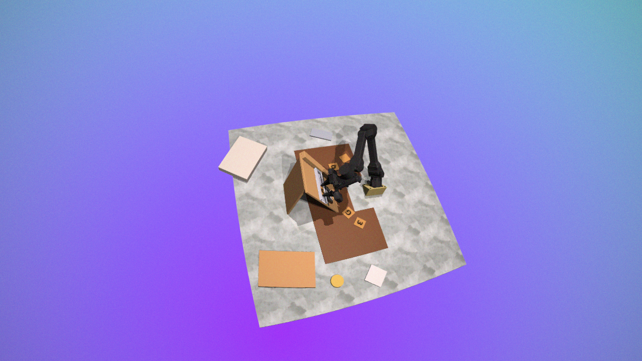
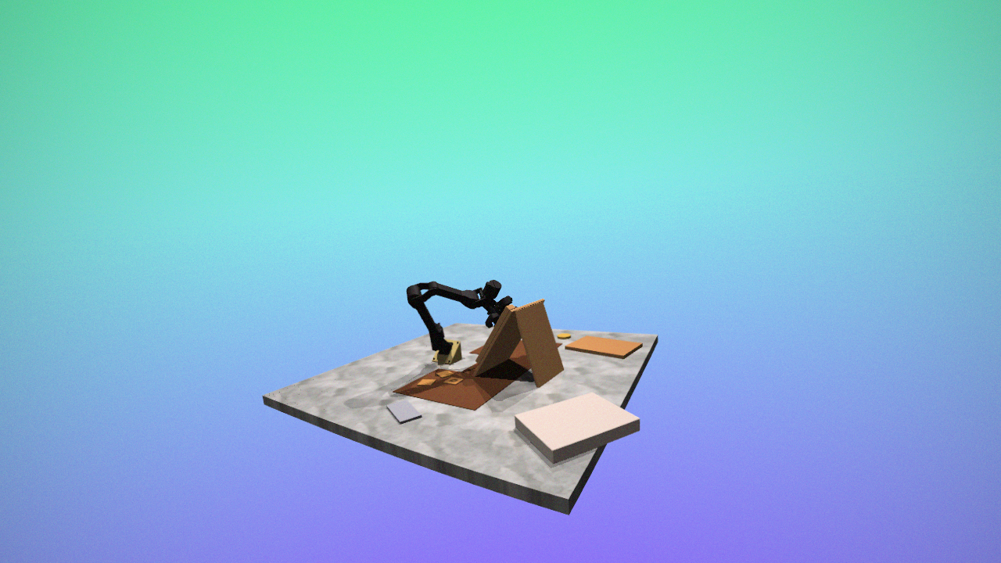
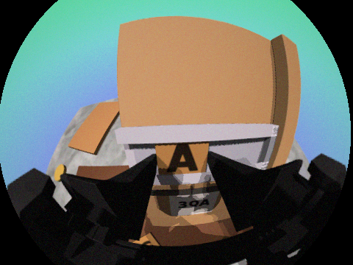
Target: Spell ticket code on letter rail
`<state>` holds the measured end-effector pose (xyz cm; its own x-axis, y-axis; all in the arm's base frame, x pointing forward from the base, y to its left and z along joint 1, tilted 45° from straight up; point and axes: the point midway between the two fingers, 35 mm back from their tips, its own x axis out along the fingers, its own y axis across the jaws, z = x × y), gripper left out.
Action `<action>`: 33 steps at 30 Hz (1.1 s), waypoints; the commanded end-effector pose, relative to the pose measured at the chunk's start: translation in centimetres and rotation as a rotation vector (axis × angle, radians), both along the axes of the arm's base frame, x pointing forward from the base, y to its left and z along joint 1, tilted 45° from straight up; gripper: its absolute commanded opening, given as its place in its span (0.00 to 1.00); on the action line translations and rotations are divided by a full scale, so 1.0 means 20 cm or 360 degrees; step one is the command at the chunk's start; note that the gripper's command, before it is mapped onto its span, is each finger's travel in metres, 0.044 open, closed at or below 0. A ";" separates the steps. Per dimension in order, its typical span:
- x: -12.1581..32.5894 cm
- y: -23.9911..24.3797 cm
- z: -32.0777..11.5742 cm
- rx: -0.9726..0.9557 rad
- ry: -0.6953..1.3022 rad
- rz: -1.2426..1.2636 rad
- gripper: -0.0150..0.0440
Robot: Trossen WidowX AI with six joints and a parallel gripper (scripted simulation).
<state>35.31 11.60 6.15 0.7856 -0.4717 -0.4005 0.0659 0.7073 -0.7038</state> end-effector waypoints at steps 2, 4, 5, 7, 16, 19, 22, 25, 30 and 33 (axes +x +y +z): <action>0.00 -0.01 0.01 0.0005 -0.0001 0.0006 0.25; 0.00 -0.01 0.02 0.0004 -0.0001 0.0006 0.25; 0.00 -0.01 0.02 0.0004 -0.0001 0.0006 0.25; 0.00 -0.02 0.02 0.0004 -0.0001 0.0006 0.25; 0.00 -0.04 0.04 0.0004 -0.0001 0.0006 0.25; 0.00 -0.04 0.05 0.0004 0.0000 0.0006 0.25; 0.00 -0.05 0.06 0.0003 0.0000 0.0006 0.25; 0.00 -0.06 0.06 0.0003 0.0000 0.0006 0.25; 0.00 -0.07 0.07 0.0003 0.0000 0.0006 0.25; 0.00 -0.07 0.08 0.0003 0.0000 0.0006 0.25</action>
<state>35.20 10.18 7.56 0.7856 -0.4719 -0.4001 0.0663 0.7071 -0.7040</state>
